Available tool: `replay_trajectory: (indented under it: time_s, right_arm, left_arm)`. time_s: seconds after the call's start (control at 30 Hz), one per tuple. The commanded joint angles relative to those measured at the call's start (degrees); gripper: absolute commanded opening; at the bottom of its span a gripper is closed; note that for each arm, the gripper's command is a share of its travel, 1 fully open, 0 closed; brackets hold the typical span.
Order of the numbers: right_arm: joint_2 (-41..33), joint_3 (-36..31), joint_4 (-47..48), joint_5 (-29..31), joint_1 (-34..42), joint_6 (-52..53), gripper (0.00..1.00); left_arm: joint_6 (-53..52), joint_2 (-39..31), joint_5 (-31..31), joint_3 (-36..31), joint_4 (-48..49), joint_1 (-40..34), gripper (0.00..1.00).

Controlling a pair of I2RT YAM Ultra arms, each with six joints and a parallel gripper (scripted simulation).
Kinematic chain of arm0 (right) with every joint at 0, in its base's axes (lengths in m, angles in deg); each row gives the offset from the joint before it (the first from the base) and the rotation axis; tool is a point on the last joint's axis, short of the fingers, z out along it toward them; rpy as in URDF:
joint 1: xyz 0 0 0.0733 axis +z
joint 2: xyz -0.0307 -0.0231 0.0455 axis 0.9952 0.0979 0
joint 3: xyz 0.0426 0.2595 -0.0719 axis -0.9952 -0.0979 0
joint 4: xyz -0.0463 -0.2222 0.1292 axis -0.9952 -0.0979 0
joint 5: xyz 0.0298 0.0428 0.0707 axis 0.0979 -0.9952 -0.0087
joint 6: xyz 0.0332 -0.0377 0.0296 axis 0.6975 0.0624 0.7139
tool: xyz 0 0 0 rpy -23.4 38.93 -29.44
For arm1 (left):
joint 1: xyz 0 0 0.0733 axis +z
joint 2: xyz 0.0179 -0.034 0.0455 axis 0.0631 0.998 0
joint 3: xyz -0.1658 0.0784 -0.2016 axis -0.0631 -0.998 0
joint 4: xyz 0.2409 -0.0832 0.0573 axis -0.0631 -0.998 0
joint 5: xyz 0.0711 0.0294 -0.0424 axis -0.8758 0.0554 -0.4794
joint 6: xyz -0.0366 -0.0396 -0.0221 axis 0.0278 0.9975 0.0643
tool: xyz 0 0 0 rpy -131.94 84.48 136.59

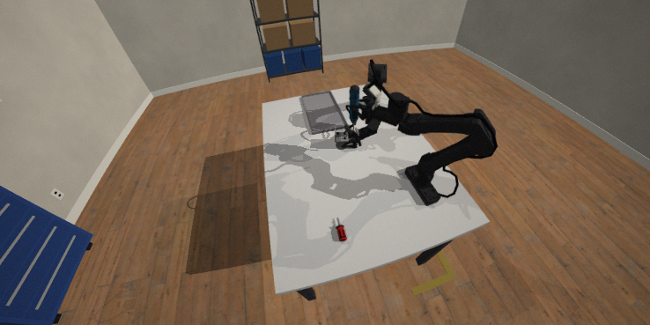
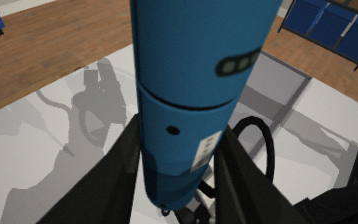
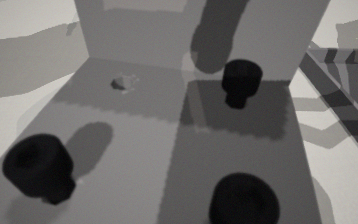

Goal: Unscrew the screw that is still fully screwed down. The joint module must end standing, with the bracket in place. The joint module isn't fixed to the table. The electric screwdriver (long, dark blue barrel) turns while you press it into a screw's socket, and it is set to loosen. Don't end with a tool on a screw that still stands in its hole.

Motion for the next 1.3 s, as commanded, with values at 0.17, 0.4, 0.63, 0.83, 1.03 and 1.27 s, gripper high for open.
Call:
replay_trajectory:
  time_s: [0.17,0.4,0.63,0.83,1.03,1.27]
  right_arm:
    - [-0.5,0.1,0.1,0.3,0.0,0.1,0.59]
    - [-0.5,0.1,0.1,0.3,0.0,0.1,0.59]
    - [-0.5,0.1,0.1,0.3,0.0,0.1,0.59]
    - [-0.5,0.1,0.1,0.3,0.0,0.1,0.59]
    - [-0.5,0.1,0.1,0.3,0.0,0.1,0.59]
    - [-0.5,0.1,0.1,0.3,0.0,0.1,0.59]
  left_arm:
    - [3.2,0.9,-0.9,3.2,-1.6,3.0,0.42]
    - [7.1,3.1,0.4,4.0,-8.5,7.0,0.42]
    - [8.2,0.6,0.2,4.2,-9.1,8.1,0.42]
    - [11.7,4.2,-0.2,5.6,-14.2,11.3,0.42]
    - [13.8,3.1,0.6,6.8,-16.1,13.6,0.42]
    - [16.2,5.6,-0.2,7.5,-18.9,15.7,0.42]
